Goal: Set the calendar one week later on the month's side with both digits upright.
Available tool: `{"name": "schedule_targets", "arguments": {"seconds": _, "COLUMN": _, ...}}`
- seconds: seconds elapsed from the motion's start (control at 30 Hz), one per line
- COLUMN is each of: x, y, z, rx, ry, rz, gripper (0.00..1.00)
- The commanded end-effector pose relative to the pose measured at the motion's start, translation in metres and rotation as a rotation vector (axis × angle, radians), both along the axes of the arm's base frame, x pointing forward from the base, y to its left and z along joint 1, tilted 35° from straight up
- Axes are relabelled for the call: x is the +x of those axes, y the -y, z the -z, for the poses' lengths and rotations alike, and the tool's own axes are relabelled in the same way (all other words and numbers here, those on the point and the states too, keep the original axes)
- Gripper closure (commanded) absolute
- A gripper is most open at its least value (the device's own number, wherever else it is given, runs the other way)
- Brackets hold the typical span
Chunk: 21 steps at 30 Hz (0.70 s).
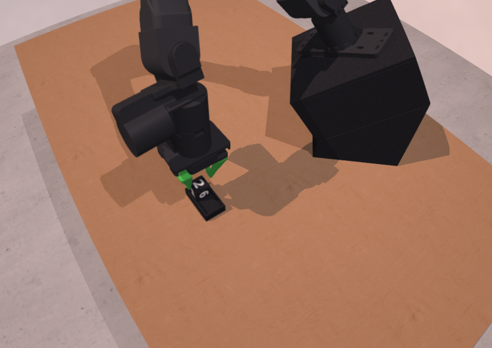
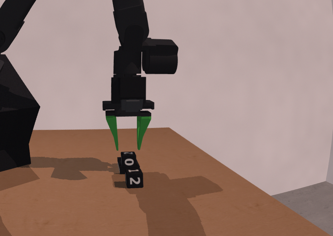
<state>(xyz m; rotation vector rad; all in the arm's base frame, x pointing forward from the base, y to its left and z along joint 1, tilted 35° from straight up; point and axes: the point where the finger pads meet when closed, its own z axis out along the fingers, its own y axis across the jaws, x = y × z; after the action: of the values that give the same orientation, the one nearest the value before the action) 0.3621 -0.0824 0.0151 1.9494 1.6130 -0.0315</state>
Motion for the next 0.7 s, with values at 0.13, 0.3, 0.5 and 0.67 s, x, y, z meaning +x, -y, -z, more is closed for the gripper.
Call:
{"name": "schedule_targets", "arguments": {"seconds": 0.13, "x": -0.002, "y": 0.003, "z": 0.01, "rx": -0.004, "ry": -0.012, "rz": -0.006, "gripper": 0.55}}
{"name": "schedule_targets", "arguments": {"seconds": 0.3, "x": 0.002, "y": 0.007, "z": 0.014, "rx": -0.003, "ry": -0.009, "rz": 0.0, "gripper": 0.55}}
{"name": "schedule_targets", "arguments": {"seconds": 0.5, "x": 0.006, "y": 0.012, "z": 0.021, "rx": -0.003, "ry": -0.007, "rz": 0.0, "gripper": 0.55}}
{"name": "schedule_targets", "arguments": {"seconds": 0.67, "x": 0.014, "y": 0.014, "z": 0.015, "rx": -0.007, "ry": 0.024, "rz": -0.002, "gripper": 0.55}}
